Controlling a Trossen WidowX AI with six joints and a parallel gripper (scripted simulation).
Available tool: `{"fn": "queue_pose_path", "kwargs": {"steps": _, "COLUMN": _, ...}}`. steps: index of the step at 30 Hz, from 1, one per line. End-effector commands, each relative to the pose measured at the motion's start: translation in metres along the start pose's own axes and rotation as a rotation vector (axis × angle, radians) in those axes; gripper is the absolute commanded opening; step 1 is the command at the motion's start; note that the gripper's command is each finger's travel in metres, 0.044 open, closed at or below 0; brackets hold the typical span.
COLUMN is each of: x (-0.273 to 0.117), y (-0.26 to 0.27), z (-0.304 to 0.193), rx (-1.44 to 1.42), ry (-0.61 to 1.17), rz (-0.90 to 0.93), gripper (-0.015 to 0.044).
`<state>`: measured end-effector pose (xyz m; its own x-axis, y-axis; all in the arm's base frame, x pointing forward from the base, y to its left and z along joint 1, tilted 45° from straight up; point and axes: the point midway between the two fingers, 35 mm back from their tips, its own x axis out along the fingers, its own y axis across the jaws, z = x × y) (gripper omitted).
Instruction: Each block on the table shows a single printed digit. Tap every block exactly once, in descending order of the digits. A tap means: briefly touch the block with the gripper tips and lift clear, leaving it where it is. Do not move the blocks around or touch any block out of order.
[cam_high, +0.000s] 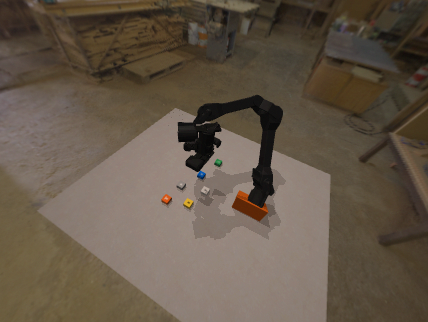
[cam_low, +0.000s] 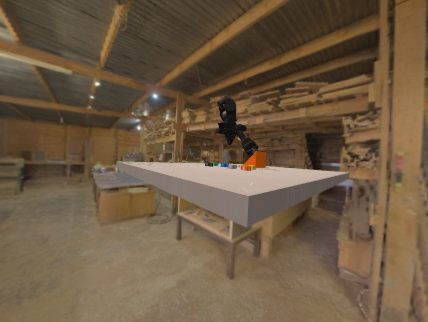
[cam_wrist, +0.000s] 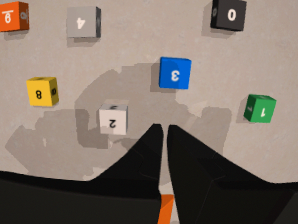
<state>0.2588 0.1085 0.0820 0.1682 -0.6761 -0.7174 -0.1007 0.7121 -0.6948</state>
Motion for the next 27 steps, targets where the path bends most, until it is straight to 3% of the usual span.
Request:
{"fn": "queue_pose_path", "kwargs": {"steps": 1, "x": -0.001, "y": 0.04, "z": -0.04, "rx": -0.026, "ry": 0.006, "rz": -0.002, "gripper": 0.002}}
{"fn": "queue_pose_path", "kwargs": {"steps": 8, "x": 0.003, "y": 0.053, "z": -0.058, "rx": -0.025, "ry": 0.007, "rz": -0.006, "gripper": 0.002}}
{"fn": "queue_pose_path", "kwargs": {"steps": 14, "x": 0.079, "y": 0.052, "z": -0.058, "rx": -0.024, "ry": 0.006, "rz": -0.008, "gripper": 0.002}}
{"fn": "queue_pose_path", "kwargs": {"steps": 27, "x": 0.094, "y": 0.052, "z": -0.058, "rx": -0.024, "ry": 0.006, "rz": -0.009, "gripper": 0.002}}
